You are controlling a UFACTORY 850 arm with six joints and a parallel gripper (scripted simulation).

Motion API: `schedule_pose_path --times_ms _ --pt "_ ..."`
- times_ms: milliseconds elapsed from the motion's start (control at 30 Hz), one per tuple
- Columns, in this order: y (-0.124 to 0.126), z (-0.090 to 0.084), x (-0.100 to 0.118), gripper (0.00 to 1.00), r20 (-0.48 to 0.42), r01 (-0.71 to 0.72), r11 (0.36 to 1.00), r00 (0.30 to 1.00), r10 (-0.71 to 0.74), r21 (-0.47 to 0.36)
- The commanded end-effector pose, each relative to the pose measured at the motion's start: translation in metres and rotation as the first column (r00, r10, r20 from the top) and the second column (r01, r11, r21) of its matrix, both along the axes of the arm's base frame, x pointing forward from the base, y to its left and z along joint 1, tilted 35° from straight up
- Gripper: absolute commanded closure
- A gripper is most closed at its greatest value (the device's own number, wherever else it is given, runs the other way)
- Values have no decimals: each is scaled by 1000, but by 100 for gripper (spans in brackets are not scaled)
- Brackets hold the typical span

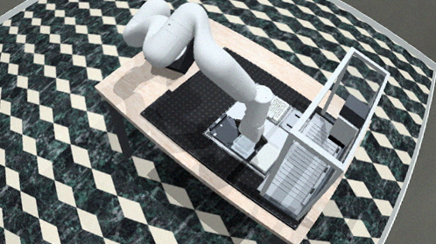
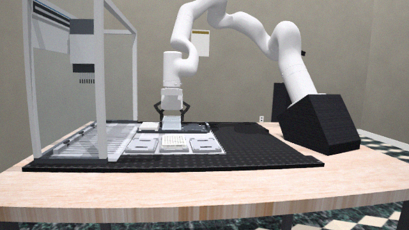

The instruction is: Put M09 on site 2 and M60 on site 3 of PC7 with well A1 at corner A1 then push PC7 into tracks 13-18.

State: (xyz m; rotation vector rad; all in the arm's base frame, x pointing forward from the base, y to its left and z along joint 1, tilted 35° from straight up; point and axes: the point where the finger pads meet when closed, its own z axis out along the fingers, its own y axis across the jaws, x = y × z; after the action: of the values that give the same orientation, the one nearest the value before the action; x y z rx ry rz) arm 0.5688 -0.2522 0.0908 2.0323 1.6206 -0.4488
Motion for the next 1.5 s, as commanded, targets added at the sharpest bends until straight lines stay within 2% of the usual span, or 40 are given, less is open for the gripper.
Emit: schedule_pose_path --times_ms 0,600,633,1467 --pt "-1 -1 1 100 2 -1 1000 1000 1 0" --pt "-1 -2 1 100 2 -1 1000 1000 1 0" --pt "-2 -2 1 0 2 -1 1000 1000 1 0" --pt "-2 -2 1 0 2 -1 1000 1000 1 0"
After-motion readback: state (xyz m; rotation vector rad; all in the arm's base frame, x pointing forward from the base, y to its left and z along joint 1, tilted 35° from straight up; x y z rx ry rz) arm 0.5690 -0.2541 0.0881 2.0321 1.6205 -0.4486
